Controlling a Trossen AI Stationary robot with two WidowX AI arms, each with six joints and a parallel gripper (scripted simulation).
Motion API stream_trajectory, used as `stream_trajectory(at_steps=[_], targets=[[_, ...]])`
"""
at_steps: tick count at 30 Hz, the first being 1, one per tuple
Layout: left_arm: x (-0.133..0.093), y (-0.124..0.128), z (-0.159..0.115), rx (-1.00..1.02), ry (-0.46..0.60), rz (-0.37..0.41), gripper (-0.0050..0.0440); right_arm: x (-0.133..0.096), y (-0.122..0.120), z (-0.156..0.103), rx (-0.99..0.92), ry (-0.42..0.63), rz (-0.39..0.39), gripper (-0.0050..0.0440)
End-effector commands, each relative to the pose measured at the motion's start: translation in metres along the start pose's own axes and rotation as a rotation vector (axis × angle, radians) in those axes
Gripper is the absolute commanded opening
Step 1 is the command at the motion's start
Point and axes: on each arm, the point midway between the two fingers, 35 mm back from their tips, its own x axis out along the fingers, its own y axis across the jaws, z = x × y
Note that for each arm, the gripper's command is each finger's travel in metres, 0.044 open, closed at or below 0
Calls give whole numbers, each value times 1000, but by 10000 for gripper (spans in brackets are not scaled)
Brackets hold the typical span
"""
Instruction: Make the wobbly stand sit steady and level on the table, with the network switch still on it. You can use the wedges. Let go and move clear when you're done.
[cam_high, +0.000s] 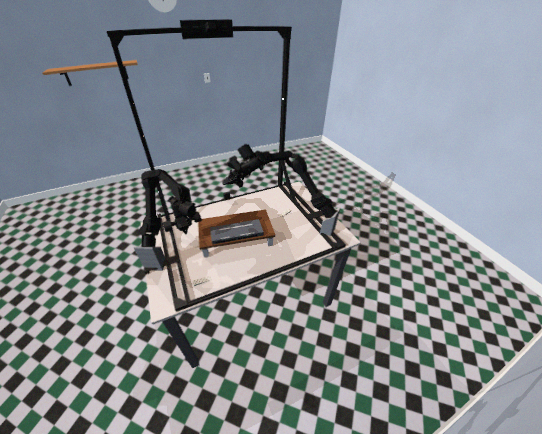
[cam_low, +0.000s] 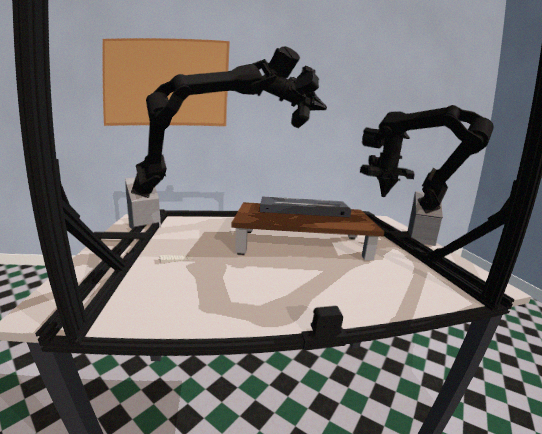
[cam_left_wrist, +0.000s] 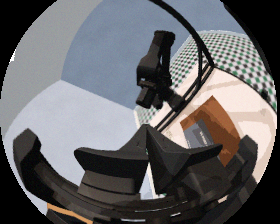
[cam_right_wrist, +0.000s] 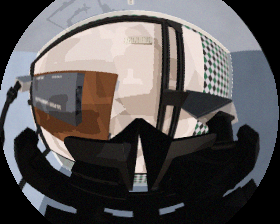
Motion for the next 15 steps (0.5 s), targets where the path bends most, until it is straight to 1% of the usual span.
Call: stream_trajectory(at_steps=[1, 5, 6, 10, 15], targets=[[-5, 14, 33, 22, -90, 65, 0, 0, 0, 0, 0, 0, 0, 0], [-5, 14, 33, 22, -90, 65, 0, 0, 0, 0, 0, 0, 0, 0], [-11, 12, 38, 31, -105, 66, 0, 0, 0, 0, 0, 0, 0, 0], [-29, 28, 84, 57, -248, 158, 0, 0, 0, 0, 0, 0, 0, 0], [-61, 42, 140, 79, -437, 265, 0, 0, 0, 0, 0, 0, 0, 0]])
